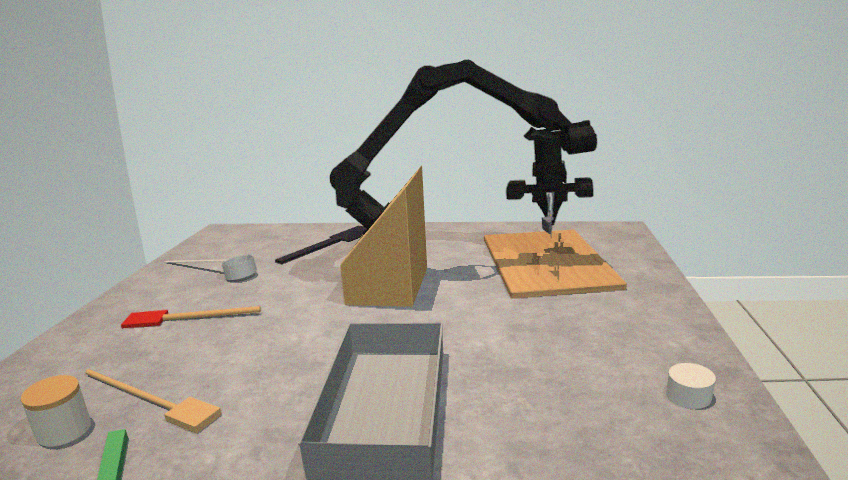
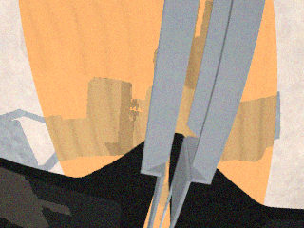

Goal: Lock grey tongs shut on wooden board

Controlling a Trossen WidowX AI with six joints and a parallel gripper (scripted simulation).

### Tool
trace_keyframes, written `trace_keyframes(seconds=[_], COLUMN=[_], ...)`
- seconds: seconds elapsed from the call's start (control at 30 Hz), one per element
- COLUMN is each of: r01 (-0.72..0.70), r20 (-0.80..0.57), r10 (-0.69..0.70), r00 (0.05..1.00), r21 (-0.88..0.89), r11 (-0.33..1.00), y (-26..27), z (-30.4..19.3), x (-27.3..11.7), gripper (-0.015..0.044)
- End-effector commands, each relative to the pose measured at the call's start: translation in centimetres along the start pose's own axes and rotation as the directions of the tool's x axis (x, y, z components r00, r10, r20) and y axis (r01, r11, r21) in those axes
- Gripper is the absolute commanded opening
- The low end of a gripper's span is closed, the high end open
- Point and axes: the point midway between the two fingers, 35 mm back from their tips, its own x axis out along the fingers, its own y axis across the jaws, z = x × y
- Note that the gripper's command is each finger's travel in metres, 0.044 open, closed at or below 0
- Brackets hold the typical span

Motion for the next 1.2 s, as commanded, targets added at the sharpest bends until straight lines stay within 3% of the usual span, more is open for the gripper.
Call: trace_keyframes(seconds=[0.0,1.03,1.17], r01=[0.001,0.040,0.043], r20=[0.004,0.016,0.012], r10=[-0.001,-0.040,-0.043], r00=[1.000,0.999,0.999], r21=[0.006,0.004,-0.001], r11=[1.000,0.999,0.999], y=[0.2,1.2,1.1], z=[-0.1,-0.7,-0.7], x=[0.8,4.6,4.5], gripper=[-0.0150,-0.0150,-0.0045])
